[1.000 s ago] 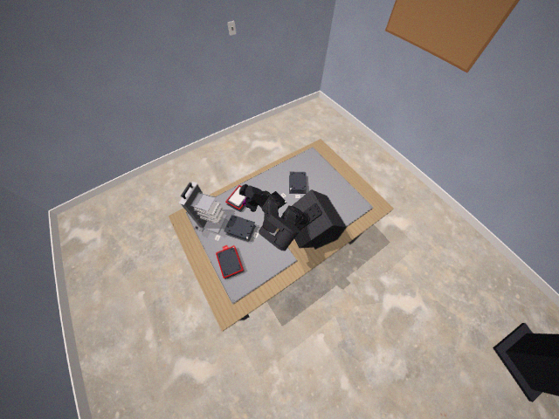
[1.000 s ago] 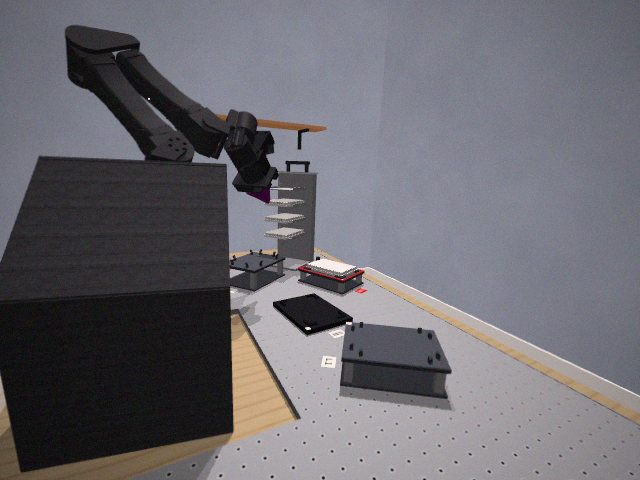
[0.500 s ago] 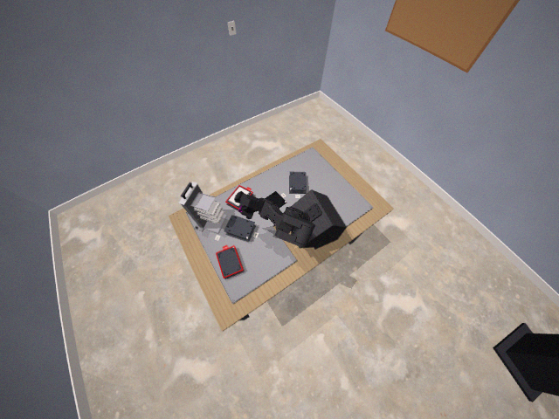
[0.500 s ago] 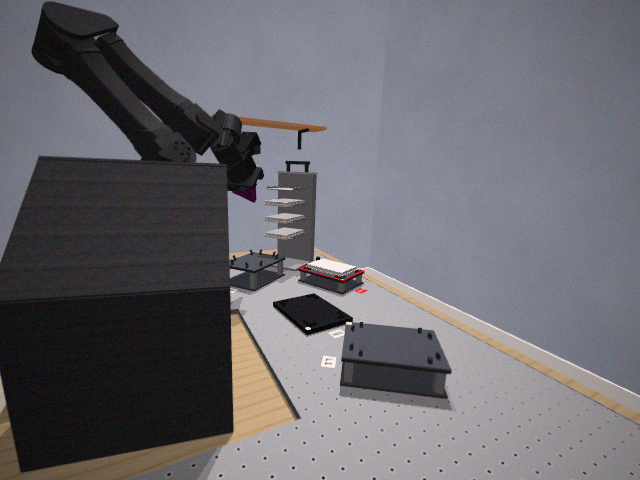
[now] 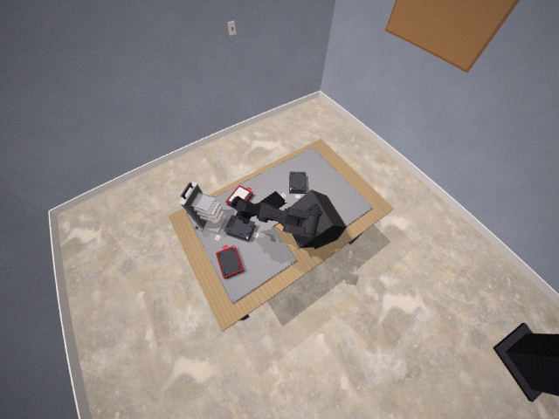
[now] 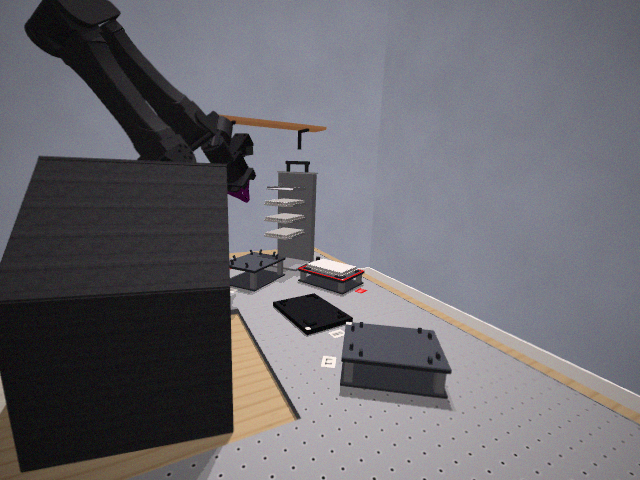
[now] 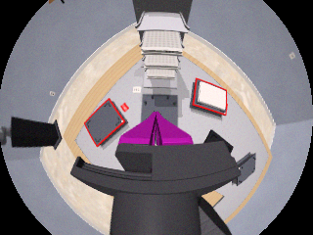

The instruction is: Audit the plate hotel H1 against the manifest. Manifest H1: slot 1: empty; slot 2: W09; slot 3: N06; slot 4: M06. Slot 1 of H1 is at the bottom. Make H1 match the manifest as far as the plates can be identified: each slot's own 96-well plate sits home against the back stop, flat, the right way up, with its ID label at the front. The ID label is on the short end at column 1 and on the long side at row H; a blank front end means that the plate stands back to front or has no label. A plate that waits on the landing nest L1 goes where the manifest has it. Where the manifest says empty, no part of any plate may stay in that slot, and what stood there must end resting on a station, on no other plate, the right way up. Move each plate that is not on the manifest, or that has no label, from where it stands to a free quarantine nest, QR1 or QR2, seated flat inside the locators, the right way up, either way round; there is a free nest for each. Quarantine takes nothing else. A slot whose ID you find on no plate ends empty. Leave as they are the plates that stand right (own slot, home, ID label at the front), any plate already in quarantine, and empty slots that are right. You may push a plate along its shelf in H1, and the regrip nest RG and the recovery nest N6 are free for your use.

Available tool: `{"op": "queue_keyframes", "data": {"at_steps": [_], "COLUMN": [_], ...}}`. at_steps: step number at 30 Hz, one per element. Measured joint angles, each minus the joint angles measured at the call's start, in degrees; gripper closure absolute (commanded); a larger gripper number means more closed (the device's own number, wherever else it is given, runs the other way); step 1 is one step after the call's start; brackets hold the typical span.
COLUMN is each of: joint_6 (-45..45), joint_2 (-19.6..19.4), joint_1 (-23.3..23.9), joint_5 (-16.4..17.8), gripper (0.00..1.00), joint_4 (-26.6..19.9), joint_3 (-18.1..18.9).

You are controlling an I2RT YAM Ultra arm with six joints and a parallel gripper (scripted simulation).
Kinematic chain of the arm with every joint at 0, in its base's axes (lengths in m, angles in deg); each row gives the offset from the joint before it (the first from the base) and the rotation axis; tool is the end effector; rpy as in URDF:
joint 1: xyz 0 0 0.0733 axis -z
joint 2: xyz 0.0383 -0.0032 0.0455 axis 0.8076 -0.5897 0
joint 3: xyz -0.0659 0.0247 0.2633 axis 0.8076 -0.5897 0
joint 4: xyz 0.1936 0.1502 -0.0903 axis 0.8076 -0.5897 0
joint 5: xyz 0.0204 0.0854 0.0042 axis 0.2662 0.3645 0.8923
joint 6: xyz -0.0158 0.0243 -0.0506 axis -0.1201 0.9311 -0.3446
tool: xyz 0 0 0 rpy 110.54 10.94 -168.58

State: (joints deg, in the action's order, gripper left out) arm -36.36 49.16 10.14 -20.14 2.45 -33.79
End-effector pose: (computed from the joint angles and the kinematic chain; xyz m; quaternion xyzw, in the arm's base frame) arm 0.1106 0.1272 0.2346 -0.2407 0.7181 0.4660 0.4574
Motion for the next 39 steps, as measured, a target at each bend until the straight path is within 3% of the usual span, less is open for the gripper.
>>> {"op": "queue_keyframes", "data": {"at_steps": [1, 2, 9, 18, 30, 39], "joint_6": [0.07, 0.09, -0.20, -1.20, -3.34, -4.33], "joint_2": [0.00, 0.00, 2.58, 6.80, 8.04, 8.04], "joint_1": [-0.02, -0.02, 2.97, 10.54, 20.68, 22.12], "joint_5": [-0.37, -0.68, 0.28, 6.05, 15.65, 19.17], "gripper": [1.00, 0.00, 0.00, 0.00, 0.00, 0.00], "joint_4": [-0.22, -0.39, -4.98, -12.48, -21.42, -23.89], "joint_3": [0.00, 0.00, 1.90, 6.73, 12.46, 13.03]}}
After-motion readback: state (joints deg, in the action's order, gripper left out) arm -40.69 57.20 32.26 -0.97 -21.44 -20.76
